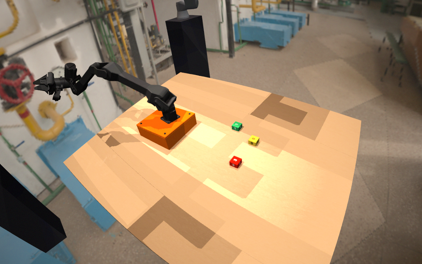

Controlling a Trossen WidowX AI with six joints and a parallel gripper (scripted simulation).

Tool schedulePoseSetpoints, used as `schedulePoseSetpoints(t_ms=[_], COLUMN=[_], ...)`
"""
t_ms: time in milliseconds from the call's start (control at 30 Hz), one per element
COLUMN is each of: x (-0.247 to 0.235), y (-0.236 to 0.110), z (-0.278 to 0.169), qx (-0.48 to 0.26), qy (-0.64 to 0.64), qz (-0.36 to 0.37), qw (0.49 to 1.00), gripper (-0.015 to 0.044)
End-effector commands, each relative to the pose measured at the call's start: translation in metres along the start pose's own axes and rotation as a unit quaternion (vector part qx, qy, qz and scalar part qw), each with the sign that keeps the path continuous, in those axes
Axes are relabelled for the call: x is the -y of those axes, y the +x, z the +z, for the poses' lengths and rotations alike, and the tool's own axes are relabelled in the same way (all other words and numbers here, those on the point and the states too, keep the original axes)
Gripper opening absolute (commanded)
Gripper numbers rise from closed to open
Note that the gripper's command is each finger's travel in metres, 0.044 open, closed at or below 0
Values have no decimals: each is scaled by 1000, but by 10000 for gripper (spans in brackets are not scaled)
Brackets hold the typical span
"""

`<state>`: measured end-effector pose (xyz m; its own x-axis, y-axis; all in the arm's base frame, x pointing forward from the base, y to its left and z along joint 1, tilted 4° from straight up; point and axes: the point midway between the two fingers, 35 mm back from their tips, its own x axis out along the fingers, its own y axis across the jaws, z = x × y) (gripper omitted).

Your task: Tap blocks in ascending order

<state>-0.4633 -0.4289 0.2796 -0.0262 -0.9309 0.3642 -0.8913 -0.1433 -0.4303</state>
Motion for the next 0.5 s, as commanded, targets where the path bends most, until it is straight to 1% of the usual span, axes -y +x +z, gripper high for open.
schedulePoseSetpoints(t_ms=[0, 33, 100, 233, 333, 467], x=[2, 10, 36, 64, 100, 156], y=[3, 13, 48, 79, 110, 144], z=[2, 10, 40, 73, 111, 167], qx=[1, 5, 26, 53, 88, 143], qy=[6, 24, 97, 172, 253, 355], qz=[-1, -5, -13, -16, -15, -5], qw=[1000, 1000, 995, 984, 963, 924], gripper=[400, 400, 400, 400, 400, 400])
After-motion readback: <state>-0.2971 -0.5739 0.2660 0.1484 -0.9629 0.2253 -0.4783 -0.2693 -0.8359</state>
